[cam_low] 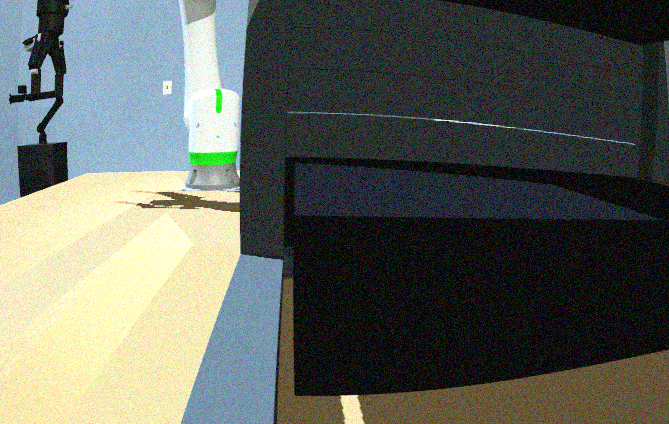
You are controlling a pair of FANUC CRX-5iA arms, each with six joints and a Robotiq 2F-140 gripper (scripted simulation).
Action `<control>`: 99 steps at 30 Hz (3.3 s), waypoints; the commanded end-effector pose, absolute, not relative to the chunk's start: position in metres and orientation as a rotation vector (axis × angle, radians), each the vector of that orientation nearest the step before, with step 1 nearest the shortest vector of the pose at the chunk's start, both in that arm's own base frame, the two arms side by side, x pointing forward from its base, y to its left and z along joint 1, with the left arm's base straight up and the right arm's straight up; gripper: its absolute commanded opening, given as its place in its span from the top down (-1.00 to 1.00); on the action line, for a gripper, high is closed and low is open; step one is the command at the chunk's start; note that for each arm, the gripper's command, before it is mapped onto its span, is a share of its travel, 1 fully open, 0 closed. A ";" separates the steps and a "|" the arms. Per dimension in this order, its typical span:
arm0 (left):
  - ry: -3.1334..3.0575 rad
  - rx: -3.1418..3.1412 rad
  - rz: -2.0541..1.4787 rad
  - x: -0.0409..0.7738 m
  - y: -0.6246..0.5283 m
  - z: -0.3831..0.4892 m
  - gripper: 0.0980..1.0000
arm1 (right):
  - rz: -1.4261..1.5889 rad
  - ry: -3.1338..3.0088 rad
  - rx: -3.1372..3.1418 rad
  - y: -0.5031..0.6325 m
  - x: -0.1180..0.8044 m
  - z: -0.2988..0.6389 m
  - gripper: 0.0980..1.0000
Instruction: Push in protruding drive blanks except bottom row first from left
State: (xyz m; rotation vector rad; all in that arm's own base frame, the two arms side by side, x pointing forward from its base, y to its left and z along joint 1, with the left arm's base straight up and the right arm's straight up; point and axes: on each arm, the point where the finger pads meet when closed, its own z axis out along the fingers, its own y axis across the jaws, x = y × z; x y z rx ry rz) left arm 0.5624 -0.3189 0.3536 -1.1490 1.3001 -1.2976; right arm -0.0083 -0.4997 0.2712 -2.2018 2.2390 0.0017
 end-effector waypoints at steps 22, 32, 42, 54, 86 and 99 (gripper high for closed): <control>1.299 -1.149 -1.299 0.563 -0.319 0.355 -1.00 | 0.000 2.240 -2.203 -0.500 -0.008 0.272 -1.00; 1.299 -1.149 -1.299 0.563 -0.319 0.355 -1.00 | 0.000 2.240 -2.203 -0.500 -0.008 0.272 -1.00; 1.299 -1.149 -1.299 0.563 -0.319 0.355 1.00 | 0.000 2.240 -2.203 -0.500 -0.008 0.272 -1.00; 1.299 -1.149 -1.299 0.563 -0.319 0.355 1.00 | 0.000 2.240 -2.203 -0.500 -0.008 0.272 -1.00; 1.299 -1.149 -1.299 0.586 -0.348 0.355 1.00 | 0.000 2.240 -2.203 -0.500 -0.008 0.272 -1.00; 1.299 -1.149 -1.299 0.626 -0.398 0.355 1.00 | 0.000 2.240 -2.203 -0.500 -0.008 0.272 -1.00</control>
